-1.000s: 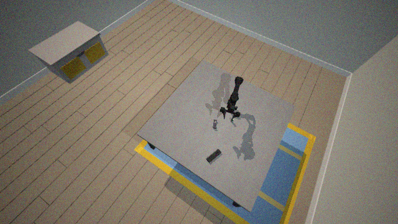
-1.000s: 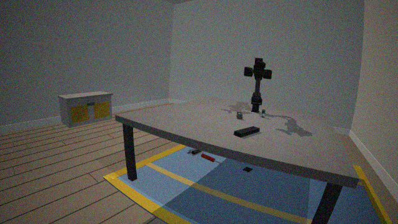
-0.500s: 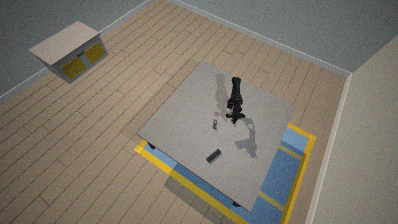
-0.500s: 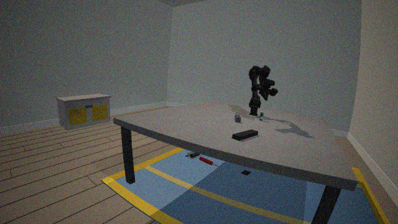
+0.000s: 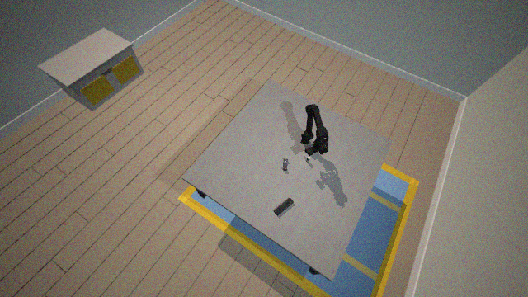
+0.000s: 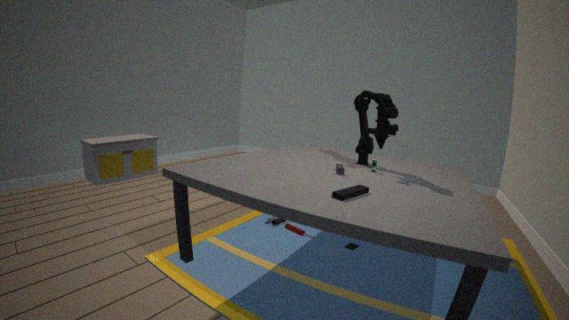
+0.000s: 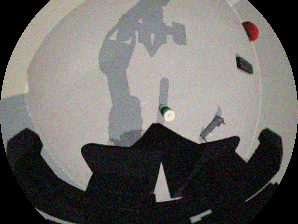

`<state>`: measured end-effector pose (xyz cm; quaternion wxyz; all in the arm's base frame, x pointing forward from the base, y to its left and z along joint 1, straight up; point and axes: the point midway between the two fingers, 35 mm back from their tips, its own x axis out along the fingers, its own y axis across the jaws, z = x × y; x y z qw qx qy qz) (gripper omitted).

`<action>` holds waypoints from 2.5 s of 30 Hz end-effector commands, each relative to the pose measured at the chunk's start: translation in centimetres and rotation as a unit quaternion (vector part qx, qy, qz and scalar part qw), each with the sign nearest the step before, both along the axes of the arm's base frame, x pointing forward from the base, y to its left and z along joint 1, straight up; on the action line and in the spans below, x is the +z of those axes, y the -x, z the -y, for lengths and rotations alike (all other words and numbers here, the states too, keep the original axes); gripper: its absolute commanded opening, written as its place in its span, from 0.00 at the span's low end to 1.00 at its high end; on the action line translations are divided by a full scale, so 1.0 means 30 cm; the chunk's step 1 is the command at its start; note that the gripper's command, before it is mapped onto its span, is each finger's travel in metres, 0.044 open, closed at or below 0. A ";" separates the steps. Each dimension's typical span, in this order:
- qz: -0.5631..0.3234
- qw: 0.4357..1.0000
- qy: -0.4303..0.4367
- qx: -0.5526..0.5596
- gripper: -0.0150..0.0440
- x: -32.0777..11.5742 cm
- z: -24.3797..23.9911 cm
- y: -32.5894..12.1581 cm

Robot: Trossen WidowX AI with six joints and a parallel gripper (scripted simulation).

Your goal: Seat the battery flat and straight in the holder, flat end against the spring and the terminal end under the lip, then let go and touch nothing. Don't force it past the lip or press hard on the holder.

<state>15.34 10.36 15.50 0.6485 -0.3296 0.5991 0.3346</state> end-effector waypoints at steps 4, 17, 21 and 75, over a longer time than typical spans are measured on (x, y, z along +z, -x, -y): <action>-0.022 0.999 0.015 0.018 0.25 0.005 0.003 0.026; -0.022 0.999 0.015 0.018 0.25 -0.233 -0.002 0.019; -0.022 0.999 0.015 0.018 0.25 -0.262 0.001 0.022; -0.019 1.000 0.017 0.017 0.25 -0.182 0.114 -0.166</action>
